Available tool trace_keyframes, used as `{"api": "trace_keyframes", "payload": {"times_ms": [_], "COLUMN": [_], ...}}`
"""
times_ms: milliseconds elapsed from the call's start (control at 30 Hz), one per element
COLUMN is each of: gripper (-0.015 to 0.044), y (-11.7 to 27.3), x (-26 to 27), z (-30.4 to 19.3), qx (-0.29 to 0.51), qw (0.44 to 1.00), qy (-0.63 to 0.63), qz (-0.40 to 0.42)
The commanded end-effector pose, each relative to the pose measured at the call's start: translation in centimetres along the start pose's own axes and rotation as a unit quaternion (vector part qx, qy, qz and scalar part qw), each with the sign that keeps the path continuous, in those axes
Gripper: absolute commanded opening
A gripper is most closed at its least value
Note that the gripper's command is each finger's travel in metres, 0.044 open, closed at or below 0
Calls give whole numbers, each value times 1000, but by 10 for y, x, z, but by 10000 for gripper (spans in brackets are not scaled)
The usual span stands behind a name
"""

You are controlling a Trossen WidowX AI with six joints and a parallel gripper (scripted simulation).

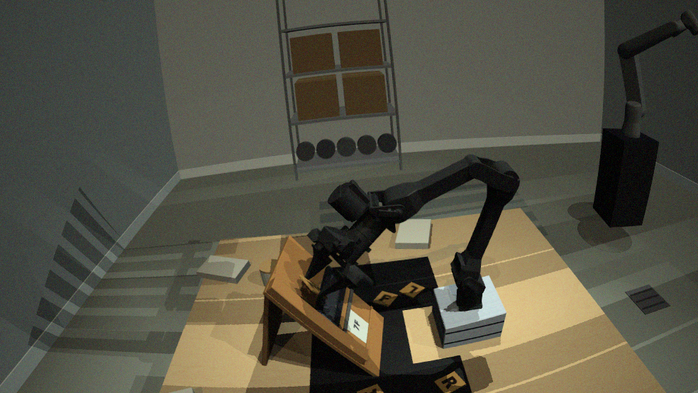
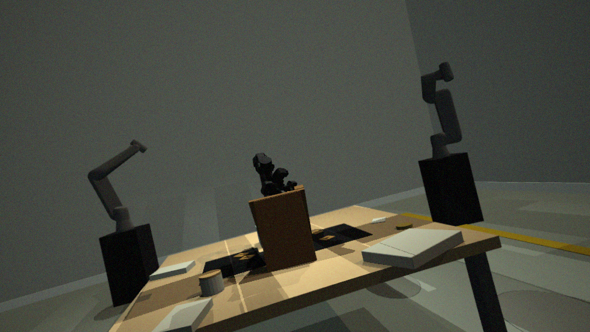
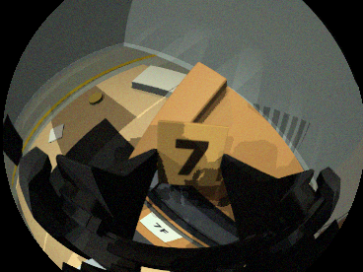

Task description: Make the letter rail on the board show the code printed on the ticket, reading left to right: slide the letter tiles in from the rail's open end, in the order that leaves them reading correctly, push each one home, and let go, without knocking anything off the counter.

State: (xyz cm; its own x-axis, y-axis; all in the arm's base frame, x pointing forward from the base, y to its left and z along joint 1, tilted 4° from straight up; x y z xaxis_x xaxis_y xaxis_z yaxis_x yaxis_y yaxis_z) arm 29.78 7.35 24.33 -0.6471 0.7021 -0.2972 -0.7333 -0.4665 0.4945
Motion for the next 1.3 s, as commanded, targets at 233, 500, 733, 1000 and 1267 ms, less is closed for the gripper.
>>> {"api": "trace_keyframes", "payload": {"times_ms": [233,500,733,1000,1267], "gripper": [0,0,0,0,0], "y": [15,30,45,63,82], "x": [-35,-61,-80,-95,-103], "z": [-30,-56,-78,-108,-143], "qx": [18,33,43,54,66], "qw": [998,993,986,975,962], "qy": [-46,-77,-118,-165,-205], "qz": [-46,-87,-114,-142,-170]}}
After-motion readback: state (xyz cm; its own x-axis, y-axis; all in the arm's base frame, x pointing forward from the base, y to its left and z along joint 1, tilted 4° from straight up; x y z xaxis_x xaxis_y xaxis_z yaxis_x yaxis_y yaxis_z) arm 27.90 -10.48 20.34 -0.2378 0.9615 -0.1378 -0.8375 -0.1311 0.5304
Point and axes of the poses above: the point midway between the two fingers, 35 mm back from their tips, its own y axis back along the fingers, its own x axis across the jaws, z = x × y, the point moved 5 cm from there along y, back along the fingers, and after that the axes turned 6 degrees about y, right-handed, at the moved point
